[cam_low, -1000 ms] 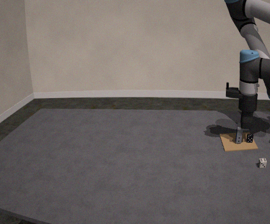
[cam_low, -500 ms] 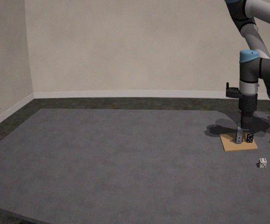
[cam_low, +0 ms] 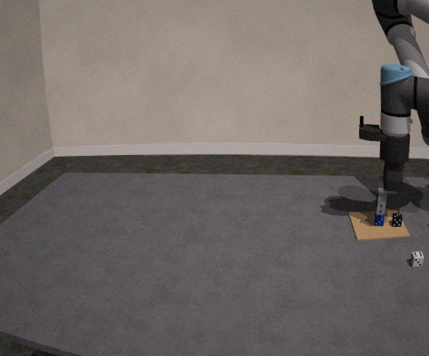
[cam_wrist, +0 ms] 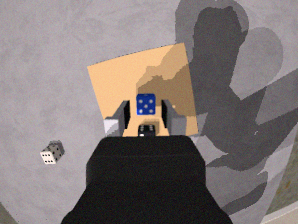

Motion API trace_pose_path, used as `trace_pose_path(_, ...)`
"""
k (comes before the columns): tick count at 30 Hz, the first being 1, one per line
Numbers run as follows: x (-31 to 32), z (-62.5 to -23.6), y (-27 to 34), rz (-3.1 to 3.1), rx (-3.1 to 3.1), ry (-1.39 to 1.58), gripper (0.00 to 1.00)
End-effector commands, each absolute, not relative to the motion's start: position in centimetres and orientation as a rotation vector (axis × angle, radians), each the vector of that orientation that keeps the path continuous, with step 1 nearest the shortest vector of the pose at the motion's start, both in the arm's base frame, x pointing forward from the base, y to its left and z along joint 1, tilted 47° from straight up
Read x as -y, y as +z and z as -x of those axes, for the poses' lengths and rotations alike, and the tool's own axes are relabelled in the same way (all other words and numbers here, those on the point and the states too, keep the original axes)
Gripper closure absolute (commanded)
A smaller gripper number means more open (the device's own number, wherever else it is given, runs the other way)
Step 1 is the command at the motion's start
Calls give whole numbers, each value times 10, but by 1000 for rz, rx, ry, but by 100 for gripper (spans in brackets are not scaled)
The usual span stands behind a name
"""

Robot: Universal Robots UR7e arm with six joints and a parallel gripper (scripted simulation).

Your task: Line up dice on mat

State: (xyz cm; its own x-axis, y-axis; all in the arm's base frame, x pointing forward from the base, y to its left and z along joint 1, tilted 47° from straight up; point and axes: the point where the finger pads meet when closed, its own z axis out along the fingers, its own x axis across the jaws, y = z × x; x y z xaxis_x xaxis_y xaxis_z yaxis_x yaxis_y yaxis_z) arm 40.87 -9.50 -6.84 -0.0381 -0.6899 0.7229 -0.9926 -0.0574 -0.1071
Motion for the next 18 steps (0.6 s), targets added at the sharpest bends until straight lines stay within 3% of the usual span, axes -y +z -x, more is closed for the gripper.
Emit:
trace_pose_path(1, 77, -405, -51, -1788, 1768, 880, 21)
trace_pose_path(18, 55, -403, -30, -1788, 1771, 884, 21)
